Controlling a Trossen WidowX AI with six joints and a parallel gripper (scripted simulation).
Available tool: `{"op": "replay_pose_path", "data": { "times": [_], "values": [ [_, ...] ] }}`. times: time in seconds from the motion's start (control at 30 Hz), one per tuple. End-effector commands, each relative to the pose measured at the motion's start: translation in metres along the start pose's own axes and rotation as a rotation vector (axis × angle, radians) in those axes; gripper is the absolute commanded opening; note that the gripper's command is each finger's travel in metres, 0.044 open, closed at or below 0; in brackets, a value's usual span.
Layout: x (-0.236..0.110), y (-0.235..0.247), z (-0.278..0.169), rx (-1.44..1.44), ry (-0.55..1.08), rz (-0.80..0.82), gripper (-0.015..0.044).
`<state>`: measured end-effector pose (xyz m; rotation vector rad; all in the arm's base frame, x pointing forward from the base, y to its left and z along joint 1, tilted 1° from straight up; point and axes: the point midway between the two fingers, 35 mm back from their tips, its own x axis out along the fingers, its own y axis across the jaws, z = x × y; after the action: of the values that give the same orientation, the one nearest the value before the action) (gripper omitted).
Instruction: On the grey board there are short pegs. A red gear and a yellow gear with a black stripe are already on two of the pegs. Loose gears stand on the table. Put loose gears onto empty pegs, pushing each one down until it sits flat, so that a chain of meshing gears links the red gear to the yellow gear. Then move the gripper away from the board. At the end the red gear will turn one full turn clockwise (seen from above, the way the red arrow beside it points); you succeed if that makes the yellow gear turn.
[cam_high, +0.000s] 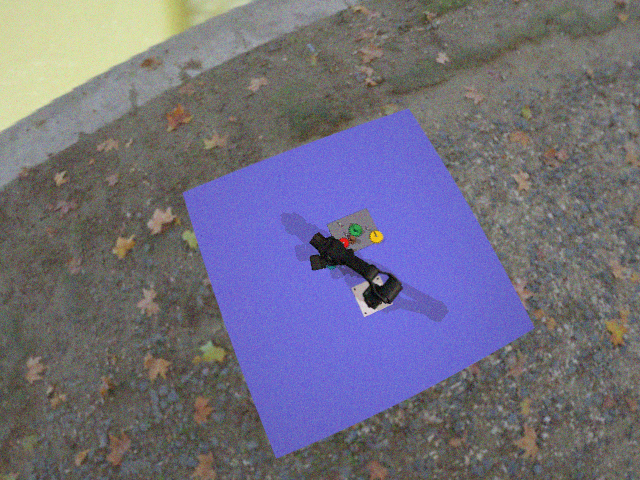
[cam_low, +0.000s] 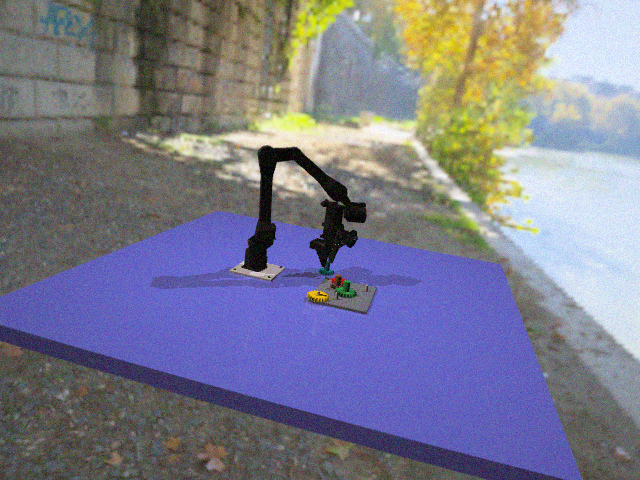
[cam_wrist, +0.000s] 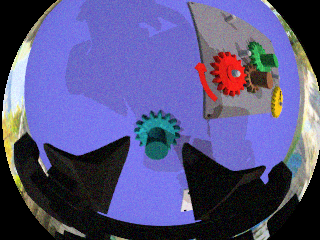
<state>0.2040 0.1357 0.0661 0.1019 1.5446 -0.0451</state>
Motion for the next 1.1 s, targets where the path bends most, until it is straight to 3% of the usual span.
{"op": "replay_pose_path", "data": {
  "times": [0.0, 0.13, 0.37, 1.07],
  "values": [
    [0.000, 0.000, 0.000, 0.005, 0.000, 0.000, 0.0151],
    [0.000, 0.000, 0.000, 0.005, 0.000, 0.000, 0.0046],
    [0.000, 0.000, 0.000, 0.005, 0.000, 0.000, 0.0000],
    [-0.036, 0.006, 0.007, 0.000, -0.002, 0.000, 0.0000]
  ]
}}
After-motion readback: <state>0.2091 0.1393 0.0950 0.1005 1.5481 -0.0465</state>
